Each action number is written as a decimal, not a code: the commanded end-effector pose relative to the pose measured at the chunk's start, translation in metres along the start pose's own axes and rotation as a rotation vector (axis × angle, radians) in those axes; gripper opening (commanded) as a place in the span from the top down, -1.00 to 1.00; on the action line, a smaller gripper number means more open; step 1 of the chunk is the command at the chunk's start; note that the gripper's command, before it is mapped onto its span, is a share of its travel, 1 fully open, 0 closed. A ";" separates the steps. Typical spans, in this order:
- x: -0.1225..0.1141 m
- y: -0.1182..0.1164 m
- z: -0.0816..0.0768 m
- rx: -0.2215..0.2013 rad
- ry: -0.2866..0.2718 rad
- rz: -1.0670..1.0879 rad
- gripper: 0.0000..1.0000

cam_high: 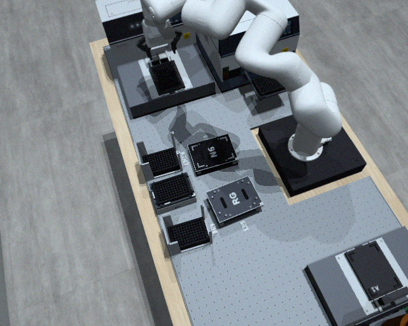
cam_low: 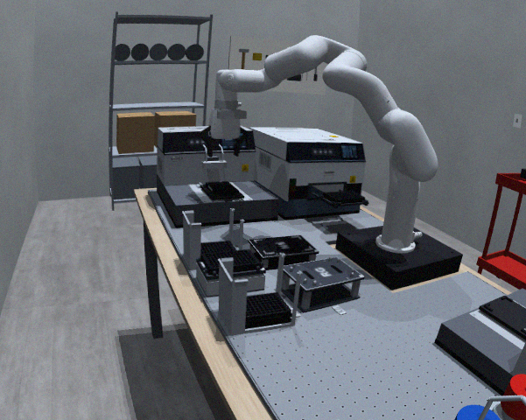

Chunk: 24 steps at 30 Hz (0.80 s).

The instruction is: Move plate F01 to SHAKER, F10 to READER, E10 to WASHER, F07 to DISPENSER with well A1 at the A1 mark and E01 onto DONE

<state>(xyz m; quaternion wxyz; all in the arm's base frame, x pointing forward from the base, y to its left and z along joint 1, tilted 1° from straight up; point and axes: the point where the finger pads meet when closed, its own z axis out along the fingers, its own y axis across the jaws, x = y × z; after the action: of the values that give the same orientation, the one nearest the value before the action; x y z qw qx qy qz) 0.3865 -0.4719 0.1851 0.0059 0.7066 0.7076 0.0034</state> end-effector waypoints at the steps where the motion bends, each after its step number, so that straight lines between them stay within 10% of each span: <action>1: -0.001 0.000 -0.003 -0.003 -0.004 0.000 -1.00; 24: -0.001 0.001 0.020 -0.003 -0.004 0.000 -1.00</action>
<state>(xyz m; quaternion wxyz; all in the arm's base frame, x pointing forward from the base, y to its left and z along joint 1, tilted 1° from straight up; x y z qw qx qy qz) 0.3867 -0.4720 0.1669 0.0058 0.7066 0.7076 0.0034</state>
